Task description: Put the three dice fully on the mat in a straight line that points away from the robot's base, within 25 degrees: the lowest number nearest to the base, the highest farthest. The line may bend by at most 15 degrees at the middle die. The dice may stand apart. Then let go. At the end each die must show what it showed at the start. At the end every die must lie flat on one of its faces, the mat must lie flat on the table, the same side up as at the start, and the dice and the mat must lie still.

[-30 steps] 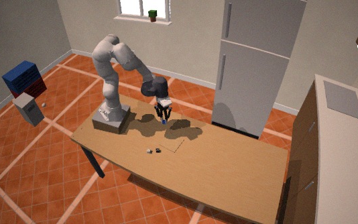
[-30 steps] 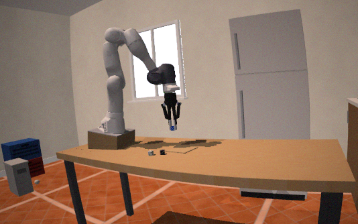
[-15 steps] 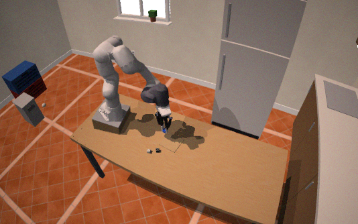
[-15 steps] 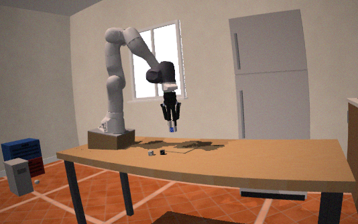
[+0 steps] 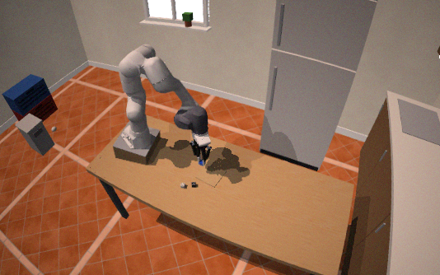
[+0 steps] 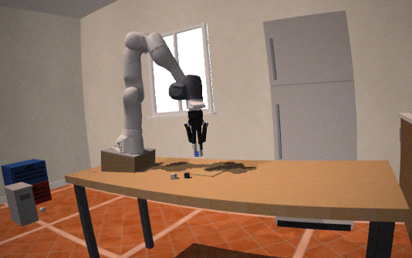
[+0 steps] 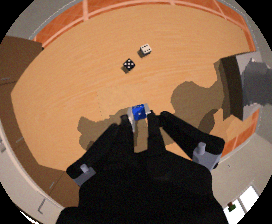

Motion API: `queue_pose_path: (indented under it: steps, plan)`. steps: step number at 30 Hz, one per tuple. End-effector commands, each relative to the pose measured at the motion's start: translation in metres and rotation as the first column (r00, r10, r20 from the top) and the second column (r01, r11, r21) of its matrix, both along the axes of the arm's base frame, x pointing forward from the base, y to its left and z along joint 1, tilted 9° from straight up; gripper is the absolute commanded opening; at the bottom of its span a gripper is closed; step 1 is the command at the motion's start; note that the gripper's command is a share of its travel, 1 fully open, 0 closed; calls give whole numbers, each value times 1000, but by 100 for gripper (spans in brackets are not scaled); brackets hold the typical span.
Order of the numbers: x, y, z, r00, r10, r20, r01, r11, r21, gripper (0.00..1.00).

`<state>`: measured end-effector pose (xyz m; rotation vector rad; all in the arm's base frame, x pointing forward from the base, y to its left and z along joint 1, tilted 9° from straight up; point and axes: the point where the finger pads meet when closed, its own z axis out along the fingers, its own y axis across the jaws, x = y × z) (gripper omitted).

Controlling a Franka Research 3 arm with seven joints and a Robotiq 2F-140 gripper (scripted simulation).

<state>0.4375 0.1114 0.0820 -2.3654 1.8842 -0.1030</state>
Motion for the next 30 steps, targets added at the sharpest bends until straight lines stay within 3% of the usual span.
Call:
queue_pose_path:
  steps: [1,17,30]
  plan:
    - [8,4,-14,1000,27,16,-27,1000,8,13]
    - [16,7,-66,1000,27,16,-27,1000,8,13]
    - [17,7,-73,1000,27,16,-27,1000,8,13]
